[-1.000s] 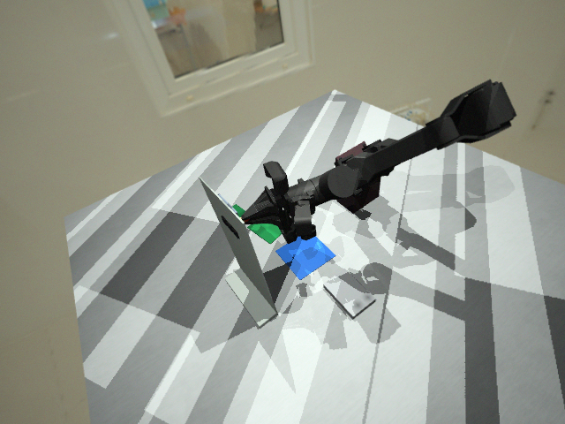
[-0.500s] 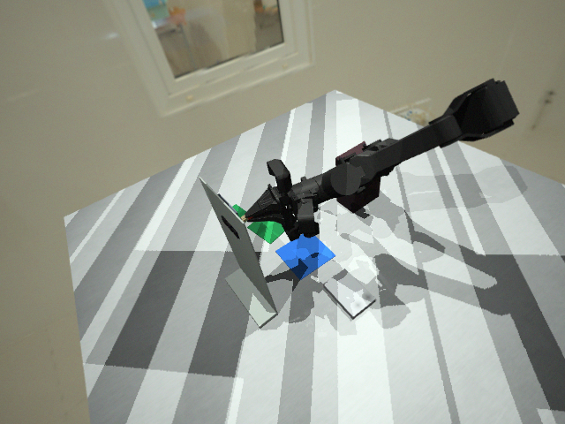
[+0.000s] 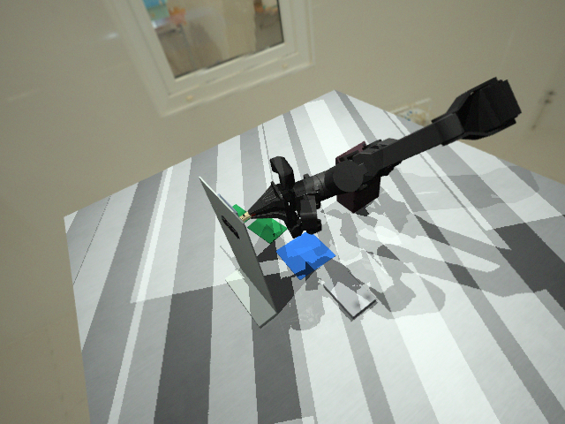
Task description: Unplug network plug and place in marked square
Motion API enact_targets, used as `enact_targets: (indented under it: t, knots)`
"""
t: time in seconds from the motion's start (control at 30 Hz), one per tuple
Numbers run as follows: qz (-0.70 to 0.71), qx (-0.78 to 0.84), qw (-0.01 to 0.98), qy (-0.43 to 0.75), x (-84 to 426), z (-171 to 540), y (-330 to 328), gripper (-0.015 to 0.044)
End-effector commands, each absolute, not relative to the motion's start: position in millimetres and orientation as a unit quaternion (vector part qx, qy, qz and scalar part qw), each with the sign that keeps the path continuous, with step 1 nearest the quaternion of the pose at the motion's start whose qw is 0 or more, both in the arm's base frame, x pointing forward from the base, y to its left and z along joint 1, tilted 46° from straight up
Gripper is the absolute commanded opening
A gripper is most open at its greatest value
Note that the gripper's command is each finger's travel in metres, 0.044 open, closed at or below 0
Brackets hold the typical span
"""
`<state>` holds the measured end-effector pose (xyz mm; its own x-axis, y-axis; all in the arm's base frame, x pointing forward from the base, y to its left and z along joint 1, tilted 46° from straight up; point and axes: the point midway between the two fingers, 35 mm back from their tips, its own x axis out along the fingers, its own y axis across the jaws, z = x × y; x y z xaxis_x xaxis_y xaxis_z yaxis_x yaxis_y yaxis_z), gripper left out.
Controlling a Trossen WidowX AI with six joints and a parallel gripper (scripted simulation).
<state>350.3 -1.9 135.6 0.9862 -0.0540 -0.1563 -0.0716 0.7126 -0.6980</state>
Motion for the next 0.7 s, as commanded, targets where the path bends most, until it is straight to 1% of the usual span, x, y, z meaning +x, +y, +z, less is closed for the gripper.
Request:
enact_targets:
  t: [0.0,0.67]
  knots:
    - [0.005,-0.379,0.922,0.078,347.0,137.4,-2.4,0.0]
    - [0.005,-0.379,0.922,0.079,335.8,133.8,-6.9,0.0]
